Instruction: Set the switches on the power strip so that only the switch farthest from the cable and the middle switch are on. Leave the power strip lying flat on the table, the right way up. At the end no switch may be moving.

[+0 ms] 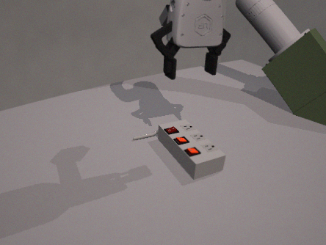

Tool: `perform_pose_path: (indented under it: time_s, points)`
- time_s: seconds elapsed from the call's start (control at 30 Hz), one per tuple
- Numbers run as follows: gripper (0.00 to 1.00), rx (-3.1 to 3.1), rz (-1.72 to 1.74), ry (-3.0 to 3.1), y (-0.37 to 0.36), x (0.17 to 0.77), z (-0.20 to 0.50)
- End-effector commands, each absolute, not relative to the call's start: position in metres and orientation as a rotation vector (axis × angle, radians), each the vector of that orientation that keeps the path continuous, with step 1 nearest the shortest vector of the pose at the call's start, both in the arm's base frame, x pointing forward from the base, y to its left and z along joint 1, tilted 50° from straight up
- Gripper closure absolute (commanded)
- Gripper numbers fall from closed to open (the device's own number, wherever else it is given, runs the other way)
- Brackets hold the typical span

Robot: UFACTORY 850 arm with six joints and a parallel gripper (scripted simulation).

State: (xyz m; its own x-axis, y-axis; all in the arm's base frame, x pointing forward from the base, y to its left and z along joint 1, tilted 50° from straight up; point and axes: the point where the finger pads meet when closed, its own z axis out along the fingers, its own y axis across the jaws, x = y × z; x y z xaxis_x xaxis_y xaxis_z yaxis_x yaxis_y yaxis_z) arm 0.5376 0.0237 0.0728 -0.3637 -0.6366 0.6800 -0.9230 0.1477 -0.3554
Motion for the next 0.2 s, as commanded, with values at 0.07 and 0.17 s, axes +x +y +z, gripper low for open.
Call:
perform_pose_path:
  time_s: [0.07, 0.17]
  points:
    - [0.00, 1.496, 1.067, -2.064, 0.0244, 0.5382, 0.0733]
    - [0.00, 1.496, 1.067, -2.064, 0.0244, 0.5382, 0.0733]
